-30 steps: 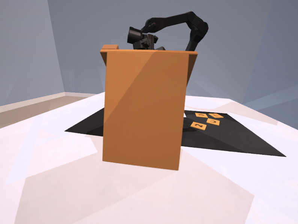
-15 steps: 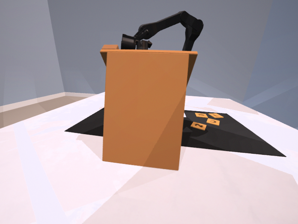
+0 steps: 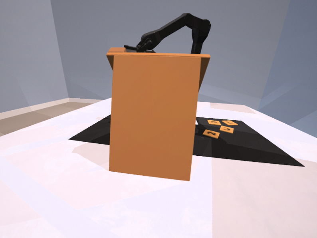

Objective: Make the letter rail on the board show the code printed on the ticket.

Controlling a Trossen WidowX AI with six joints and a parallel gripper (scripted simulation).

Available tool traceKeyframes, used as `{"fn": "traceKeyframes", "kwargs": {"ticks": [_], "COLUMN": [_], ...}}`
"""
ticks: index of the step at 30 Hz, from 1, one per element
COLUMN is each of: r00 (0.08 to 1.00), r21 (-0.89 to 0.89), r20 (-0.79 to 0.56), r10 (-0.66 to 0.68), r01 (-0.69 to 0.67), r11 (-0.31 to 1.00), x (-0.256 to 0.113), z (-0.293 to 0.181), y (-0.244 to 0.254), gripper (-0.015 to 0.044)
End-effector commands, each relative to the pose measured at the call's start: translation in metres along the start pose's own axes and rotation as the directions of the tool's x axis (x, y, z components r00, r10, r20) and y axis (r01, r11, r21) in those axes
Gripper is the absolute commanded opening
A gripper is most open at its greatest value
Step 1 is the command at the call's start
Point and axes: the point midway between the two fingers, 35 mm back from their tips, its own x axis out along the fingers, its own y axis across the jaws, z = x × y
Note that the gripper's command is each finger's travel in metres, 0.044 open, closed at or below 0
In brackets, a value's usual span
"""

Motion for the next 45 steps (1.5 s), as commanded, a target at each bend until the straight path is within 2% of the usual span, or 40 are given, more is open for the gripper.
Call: {"fn": "traceKeyframes", "kwargs": {"ticks": [1, 7, 12, 33, 40, 45], "r00": [0.985, 0.976, 0.97, 0.97, 0.97, 0.97], "r21": [0.733, 0.905, 0.97, 0.972, 0.972, 0.972], "r20": [0.1, 0.127, 0.143, 0.144, 0.142, 0.142], "r10": [-0.14, -0.176, -0.196, -0.197, -0.197, -0.197], "r01": [0.022, -0.042, -0.098, -0.1, -0.099, -0.099], "r11": [0.68, 0.423, 0.222, 0.214, 0.214, 0.214], "x": [0.042, 0.053, 0.06, 0.06, 0.091, 0.093], "z": [0.034, 0.044, 0.053, 0.053, 0.057, 0.057], "y": [-0.011, -0.016, -0.014, -0.014, -0.021, -0.022], "gripper": [0.034, 0.034, 0.034, 0.034, 0.034, 0.034]}}
